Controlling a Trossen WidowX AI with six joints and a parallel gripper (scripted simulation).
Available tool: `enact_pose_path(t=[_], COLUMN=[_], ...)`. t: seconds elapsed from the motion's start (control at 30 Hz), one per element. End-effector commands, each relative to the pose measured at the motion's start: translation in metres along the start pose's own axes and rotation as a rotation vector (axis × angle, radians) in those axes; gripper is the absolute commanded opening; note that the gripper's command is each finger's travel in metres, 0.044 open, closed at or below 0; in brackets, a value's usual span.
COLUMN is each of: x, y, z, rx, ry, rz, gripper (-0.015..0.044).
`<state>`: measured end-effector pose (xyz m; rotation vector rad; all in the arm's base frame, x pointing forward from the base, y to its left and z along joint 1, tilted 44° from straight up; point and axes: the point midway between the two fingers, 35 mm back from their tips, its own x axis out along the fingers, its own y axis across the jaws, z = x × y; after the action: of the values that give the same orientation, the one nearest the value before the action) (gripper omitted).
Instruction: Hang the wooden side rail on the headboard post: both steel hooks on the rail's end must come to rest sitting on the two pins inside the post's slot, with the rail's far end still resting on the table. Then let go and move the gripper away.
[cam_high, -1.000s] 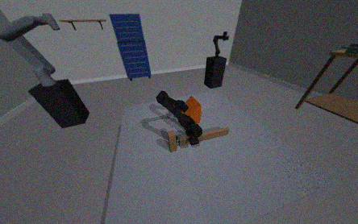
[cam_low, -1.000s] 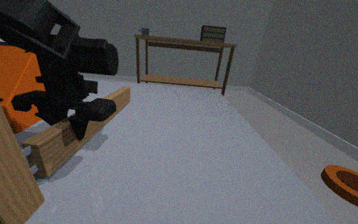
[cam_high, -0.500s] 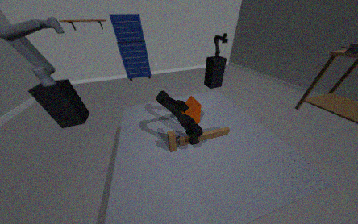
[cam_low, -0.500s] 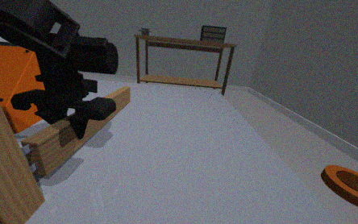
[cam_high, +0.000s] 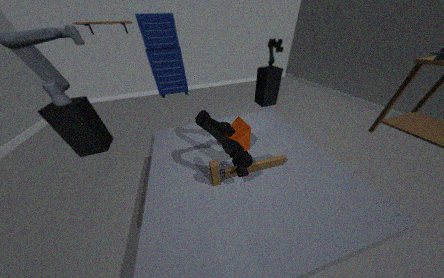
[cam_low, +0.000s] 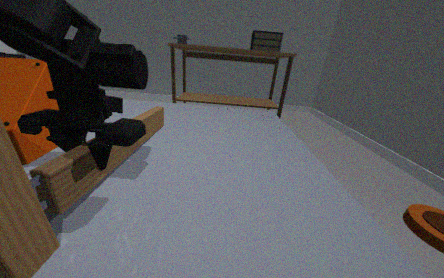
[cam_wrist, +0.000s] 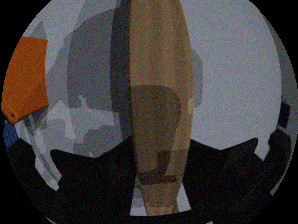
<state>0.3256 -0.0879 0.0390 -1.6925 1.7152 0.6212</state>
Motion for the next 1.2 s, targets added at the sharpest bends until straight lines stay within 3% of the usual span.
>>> enact_pose_path(t=[0.0, 1.17], x=[-0.0082, -0.014], y=[-0.0059, -0.0058], z=[-0.0015, -0.0015], rx=[0.019, 0.019], ry=[-0.004, -0.005], rz=[-0.026, -0.026], gripper=[0.0, 0.0])
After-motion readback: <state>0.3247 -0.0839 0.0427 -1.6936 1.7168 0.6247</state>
